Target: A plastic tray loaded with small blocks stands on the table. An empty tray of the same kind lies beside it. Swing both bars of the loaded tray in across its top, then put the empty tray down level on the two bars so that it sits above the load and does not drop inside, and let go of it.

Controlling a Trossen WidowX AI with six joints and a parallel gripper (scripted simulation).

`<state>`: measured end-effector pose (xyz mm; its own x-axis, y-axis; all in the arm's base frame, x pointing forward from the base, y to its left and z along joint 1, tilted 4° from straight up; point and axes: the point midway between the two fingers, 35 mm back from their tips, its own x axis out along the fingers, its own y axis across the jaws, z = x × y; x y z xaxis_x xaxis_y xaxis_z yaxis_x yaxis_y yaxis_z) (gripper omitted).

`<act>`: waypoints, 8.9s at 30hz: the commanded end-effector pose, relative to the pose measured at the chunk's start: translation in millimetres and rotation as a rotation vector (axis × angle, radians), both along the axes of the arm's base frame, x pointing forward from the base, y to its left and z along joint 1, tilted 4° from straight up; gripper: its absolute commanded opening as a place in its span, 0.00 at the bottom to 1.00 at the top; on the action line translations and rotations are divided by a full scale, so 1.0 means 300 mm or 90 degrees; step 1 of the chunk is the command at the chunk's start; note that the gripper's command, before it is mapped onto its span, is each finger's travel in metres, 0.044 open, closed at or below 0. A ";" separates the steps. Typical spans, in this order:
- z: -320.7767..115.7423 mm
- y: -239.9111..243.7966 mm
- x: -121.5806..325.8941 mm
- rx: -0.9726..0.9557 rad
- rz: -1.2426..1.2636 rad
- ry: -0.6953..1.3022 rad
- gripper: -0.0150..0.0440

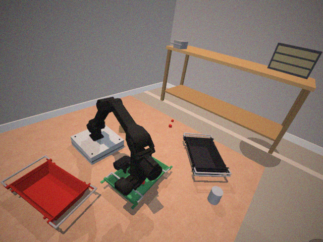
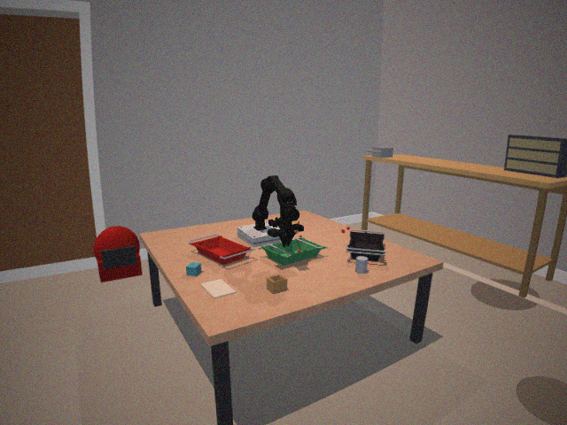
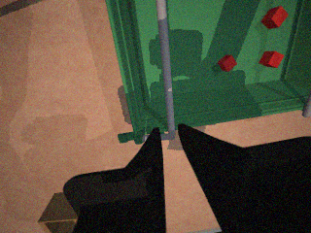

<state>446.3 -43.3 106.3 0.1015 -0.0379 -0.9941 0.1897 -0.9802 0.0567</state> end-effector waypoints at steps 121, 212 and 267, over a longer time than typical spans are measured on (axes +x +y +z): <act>-0.070 -0.607 -0.932 -0.020 0.091 0.026 1.00; -0.068 -0.609 -0.928 -0.020 0.091 0.027 0.25; 0.266 -0.714 -0.858 -0.022 0.091 0.026 0.25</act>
